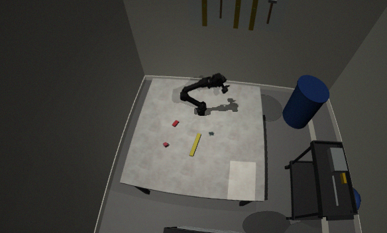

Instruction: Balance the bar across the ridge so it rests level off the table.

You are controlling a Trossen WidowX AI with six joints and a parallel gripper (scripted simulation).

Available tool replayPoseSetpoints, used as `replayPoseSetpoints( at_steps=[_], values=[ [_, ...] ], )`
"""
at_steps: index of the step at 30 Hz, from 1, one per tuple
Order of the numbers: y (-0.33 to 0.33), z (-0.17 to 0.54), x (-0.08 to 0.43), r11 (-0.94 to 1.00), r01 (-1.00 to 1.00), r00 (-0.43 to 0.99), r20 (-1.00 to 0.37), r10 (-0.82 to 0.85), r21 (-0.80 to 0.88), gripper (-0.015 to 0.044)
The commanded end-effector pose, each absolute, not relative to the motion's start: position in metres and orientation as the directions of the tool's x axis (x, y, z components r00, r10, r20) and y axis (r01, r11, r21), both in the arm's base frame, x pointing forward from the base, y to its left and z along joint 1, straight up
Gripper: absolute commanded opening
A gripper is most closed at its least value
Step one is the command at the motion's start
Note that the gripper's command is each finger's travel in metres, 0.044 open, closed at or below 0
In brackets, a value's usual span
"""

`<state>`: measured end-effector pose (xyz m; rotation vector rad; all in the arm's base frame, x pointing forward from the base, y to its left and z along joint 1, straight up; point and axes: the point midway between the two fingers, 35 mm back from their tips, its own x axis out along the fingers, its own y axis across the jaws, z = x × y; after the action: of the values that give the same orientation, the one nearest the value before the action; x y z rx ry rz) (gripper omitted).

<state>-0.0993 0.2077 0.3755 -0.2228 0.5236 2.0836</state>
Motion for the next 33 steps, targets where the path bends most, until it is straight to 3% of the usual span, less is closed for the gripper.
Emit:
replayPoseSetpoints(
  at_steps=[1, 33],
  values=[
    [0.223, 0.369, -0.083, -0.377, -0.88, -0.467, -0.391, 0.793, 0.288, 0.0315],
    [0.281, 0.311, 0.061, 0.241, -0.925, 0.0, -0.635, 0.773, 0.294, 0.0315]
  ],
)
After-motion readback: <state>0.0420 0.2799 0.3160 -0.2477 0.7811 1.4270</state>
